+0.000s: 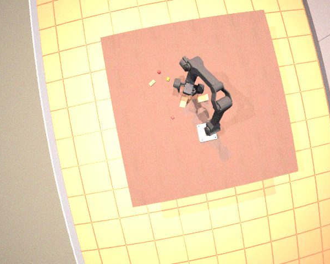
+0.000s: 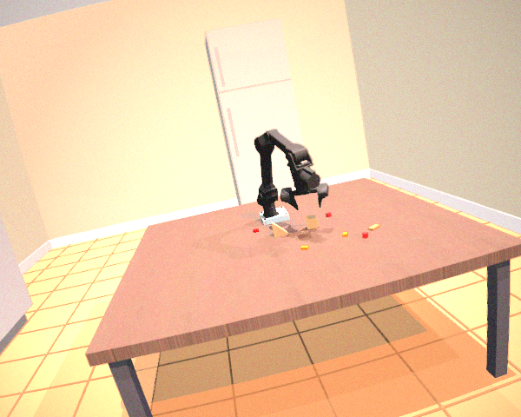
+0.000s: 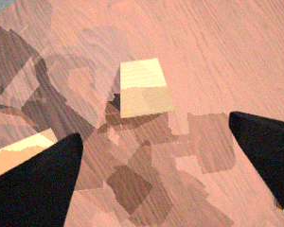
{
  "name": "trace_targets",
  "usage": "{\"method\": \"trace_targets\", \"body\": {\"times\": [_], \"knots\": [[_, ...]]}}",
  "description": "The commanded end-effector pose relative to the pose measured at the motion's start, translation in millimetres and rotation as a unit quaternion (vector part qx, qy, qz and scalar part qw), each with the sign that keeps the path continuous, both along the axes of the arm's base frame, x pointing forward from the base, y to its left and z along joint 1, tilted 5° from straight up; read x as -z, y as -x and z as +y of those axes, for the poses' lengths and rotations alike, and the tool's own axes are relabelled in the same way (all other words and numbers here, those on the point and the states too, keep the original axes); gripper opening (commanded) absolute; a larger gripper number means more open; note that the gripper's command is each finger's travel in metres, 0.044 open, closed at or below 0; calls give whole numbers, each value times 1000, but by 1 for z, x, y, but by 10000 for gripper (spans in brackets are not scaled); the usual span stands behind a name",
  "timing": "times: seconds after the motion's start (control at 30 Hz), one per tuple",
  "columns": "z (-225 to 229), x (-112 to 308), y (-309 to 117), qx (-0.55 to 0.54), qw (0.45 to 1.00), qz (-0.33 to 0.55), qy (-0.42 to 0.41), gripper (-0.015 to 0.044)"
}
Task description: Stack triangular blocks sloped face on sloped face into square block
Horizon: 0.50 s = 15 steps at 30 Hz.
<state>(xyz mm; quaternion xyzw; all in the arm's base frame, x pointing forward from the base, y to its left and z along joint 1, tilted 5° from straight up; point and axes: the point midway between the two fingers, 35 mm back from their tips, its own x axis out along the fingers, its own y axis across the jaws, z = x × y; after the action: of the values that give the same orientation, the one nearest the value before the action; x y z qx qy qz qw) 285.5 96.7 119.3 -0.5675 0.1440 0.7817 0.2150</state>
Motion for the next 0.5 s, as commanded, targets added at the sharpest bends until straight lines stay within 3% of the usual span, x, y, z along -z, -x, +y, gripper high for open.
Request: {"method": "trace_targets", "body": {"times": [0.0, 0.47], "knots": [[1, 7, 2, -2, 1000, 3, -2, 440], [5, 30, 5, -2, 1000, 3, -2, 440]]}}
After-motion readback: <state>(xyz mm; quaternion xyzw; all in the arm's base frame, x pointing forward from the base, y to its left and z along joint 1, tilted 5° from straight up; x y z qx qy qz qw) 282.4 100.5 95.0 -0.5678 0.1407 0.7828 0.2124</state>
